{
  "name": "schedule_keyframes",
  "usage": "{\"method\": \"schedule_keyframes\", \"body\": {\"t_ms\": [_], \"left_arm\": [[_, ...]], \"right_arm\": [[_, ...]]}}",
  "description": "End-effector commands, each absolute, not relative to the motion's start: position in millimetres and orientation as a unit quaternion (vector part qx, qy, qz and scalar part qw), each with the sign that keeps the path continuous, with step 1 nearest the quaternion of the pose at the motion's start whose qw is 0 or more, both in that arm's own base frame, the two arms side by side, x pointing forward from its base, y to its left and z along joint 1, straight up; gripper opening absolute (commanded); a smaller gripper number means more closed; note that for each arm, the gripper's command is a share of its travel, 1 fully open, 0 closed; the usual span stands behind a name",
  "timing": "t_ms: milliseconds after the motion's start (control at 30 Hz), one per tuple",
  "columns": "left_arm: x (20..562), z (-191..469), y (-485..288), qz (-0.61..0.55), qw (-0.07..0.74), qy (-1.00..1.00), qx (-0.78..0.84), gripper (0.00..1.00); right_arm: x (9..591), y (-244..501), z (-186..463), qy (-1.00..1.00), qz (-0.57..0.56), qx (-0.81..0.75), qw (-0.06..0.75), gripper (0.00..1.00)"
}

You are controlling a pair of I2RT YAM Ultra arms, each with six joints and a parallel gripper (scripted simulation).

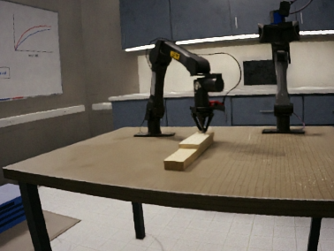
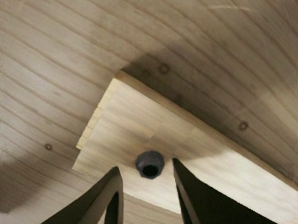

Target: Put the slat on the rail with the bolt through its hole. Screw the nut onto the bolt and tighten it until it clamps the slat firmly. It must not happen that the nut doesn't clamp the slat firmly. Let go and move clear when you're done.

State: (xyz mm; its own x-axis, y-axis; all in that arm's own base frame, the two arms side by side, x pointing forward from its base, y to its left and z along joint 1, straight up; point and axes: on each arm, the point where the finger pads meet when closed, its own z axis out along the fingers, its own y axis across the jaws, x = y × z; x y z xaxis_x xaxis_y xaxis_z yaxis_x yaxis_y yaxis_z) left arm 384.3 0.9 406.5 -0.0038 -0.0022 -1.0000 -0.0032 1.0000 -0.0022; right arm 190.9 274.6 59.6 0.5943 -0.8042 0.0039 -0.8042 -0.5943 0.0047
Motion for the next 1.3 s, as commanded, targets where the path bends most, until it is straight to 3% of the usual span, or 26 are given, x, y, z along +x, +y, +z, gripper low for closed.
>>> {"method": "schedule_keyframes", "body": {"t_ms": [0, 1267], "left_arm": [[383.3, 411.1, 0.9, 0.000, 0.710, 0.704, -0.002, 1.00], [383.3, 411.1, 0.9, 0.000, 0.710, 0.704, -0.002, 1.00]], "right_arm": [[193.3, 278.2, 58.8, -0.449, -0.003, 0.893, -0.004, 0.34], [193.4, 278.4, 49.9, -0.449, -0.003, 0.893, -0.004, 0.34]]}}
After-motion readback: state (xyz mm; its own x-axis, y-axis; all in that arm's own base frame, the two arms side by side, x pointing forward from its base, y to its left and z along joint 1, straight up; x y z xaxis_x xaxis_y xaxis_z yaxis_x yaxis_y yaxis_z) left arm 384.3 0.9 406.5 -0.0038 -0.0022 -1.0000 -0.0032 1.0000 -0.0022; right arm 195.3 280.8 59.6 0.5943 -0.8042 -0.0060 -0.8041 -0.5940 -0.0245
